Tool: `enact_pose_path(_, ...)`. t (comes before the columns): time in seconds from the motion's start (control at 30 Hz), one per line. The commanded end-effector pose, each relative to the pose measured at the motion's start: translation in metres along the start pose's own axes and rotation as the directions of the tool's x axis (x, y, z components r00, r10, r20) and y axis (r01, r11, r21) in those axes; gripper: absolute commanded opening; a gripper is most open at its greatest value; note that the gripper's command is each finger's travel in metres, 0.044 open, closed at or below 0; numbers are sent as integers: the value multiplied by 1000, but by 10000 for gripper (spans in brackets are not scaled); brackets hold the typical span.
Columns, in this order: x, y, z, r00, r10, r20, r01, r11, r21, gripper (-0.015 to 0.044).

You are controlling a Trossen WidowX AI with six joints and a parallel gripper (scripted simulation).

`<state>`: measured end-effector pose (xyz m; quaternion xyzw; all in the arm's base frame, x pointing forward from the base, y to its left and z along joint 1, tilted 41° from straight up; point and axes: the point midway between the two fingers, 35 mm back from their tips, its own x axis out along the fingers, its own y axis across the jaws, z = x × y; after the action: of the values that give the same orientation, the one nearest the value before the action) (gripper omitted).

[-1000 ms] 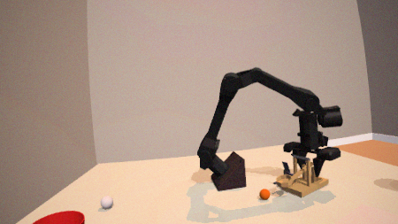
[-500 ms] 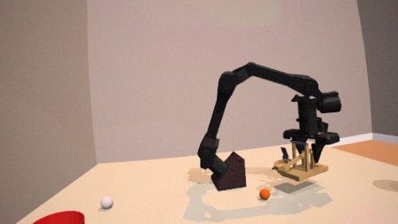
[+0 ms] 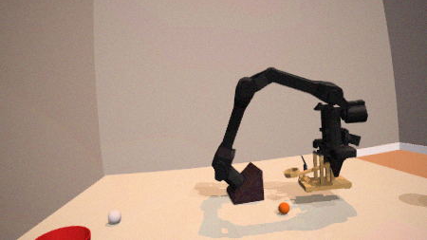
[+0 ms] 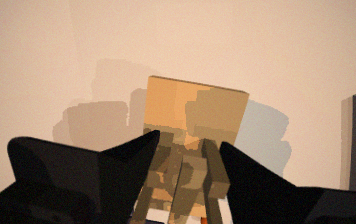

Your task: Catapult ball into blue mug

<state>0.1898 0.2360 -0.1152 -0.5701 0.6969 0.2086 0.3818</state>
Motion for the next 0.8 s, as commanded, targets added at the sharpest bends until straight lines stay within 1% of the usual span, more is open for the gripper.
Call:
enact_pose_path(0.0, -4, -5, 3, 1000, -9, 12, 7, 992, 124, 0)
enact_pose_path(0.23, -4, -18, 5, 1000, -11, 11, 6, 935, 355, 0)
enact_pose_path(0.3, -4, -22, 4, 1000, -11, 11, 6, 918, 396, 0)
enact_pose_path(0.53, -3, -25, 4, 1000, -12, 11, 6, 916, 401, 0)
enact_pose_path(0.77, 8, -26, 4, 1000, -12, 11, 7, 916, 402, 0)
